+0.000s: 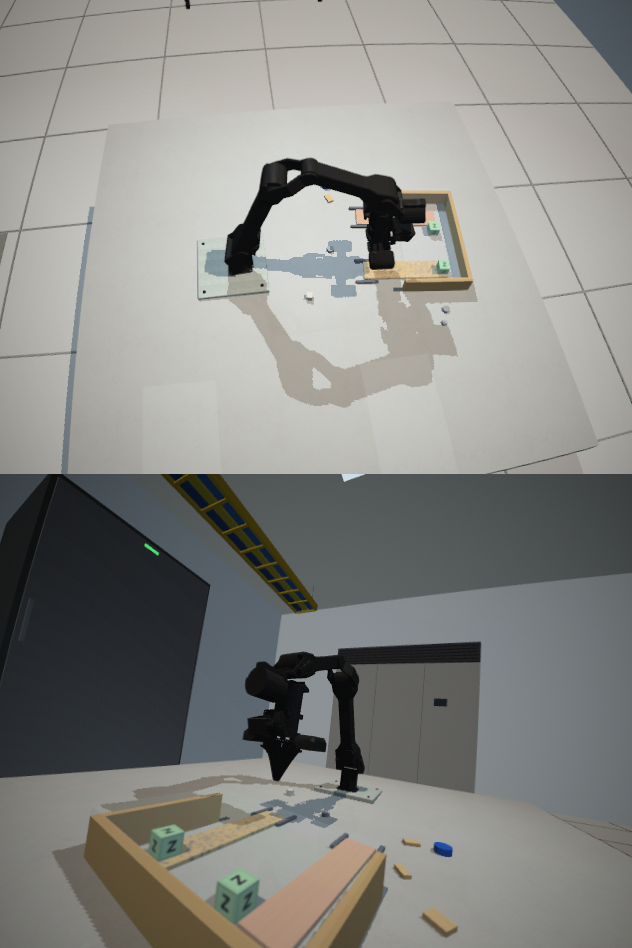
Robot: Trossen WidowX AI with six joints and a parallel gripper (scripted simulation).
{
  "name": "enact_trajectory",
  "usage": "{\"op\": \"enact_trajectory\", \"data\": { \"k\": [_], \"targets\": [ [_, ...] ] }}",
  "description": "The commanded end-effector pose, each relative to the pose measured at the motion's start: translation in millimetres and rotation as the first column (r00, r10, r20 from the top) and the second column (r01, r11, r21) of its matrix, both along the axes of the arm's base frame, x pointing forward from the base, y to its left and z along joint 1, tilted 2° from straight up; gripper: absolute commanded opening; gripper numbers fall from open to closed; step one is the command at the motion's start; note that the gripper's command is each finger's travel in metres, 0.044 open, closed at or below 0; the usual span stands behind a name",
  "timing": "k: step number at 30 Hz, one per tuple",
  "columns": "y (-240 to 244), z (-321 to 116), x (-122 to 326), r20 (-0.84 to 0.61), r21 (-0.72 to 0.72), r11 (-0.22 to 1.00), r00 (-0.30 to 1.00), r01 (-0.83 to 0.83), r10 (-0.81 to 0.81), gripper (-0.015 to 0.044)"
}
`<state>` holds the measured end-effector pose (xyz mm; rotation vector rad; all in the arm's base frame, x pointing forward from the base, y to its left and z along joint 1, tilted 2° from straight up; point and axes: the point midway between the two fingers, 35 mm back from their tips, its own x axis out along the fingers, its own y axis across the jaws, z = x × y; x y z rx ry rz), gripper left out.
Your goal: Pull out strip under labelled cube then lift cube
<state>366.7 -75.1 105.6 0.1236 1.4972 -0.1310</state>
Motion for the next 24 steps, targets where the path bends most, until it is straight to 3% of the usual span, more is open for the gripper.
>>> {"op": "enact_trajectory", "data": {
  "k": [1,24],
  "targets": [
    [-6.1,-6.7,0.5,-0.065,0.008,1.000,0.998,-0.001,0.001,0.0000],
    [-6.6,-38.5,3.6,-0.065,0.008,1.000,0.998,-0.001,0.001,0.0000]
  ]
}}
